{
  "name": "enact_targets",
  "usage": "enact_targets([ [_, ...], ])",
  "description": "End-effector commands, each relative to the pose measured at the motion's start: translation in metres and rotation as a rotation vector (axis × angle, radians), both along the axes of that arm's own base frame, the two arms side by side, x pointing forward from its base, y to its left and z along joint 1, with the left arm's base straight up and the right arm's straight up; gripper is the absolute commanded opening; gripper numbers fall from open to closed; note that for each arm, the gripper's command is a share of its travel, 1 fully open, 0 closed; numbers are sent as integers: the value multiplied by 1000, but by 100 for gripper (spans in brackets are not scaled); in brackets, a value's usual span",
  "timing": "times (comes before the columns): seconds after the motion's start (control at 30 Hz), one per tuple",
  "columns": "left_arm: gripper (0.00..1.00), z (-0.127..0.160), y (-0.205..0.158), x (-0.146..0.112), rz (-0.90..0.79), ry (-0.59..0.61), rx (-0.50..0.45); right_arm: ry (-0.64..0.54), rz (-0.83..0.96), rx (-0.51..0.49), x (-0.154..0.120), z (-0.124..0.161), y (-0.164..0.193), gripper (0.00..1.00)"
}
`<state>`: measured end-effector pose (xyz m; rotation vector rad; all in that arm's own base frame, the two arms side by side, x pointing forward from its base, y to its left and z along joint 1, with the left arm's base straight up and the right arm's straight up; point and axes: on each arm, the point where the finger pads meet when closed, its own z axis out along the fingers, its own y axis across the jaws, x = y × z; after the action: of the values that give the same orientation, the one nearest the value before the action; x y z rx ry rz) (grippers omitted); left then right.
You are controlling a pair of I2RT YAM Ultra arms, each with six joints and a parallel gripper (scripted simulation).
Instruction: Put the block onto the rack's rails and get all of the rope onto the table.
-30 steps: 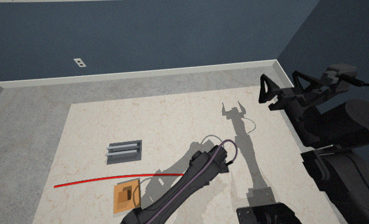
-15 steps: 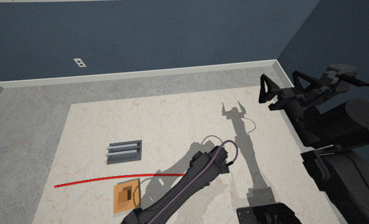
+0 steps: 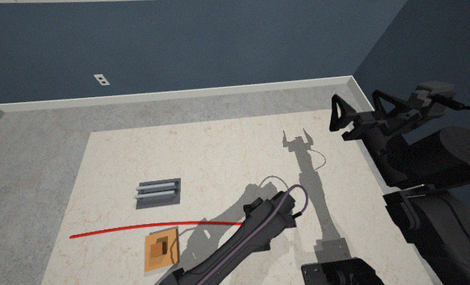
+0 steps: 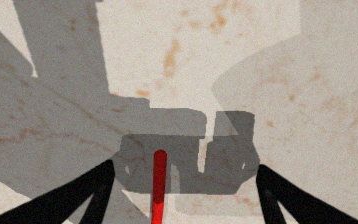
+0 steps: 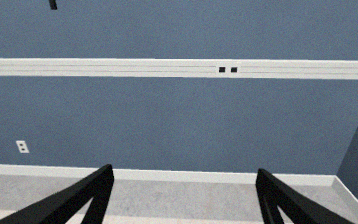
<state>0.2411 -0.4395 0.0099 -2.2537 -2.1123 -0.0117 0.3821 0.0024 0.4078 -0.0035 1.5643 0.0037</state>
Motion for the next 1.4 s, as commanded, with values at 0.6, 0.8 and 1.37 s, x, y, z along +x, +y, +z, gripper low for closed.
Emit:
enact_targets([
  [0.6, 100, -16, 3, 11, 30, 26, -3, -84, -26, -9, -11, 39, -8, 100],
  [0.8, 100, -16, 3, 11, 30, 26, -3, -84, -26, -9, -11, 39, -8, 100],
  [1.37, 70, -16, 1, 8, 21, 26, -3, -84, -26, -9, -11, 39, -8, 100],
])
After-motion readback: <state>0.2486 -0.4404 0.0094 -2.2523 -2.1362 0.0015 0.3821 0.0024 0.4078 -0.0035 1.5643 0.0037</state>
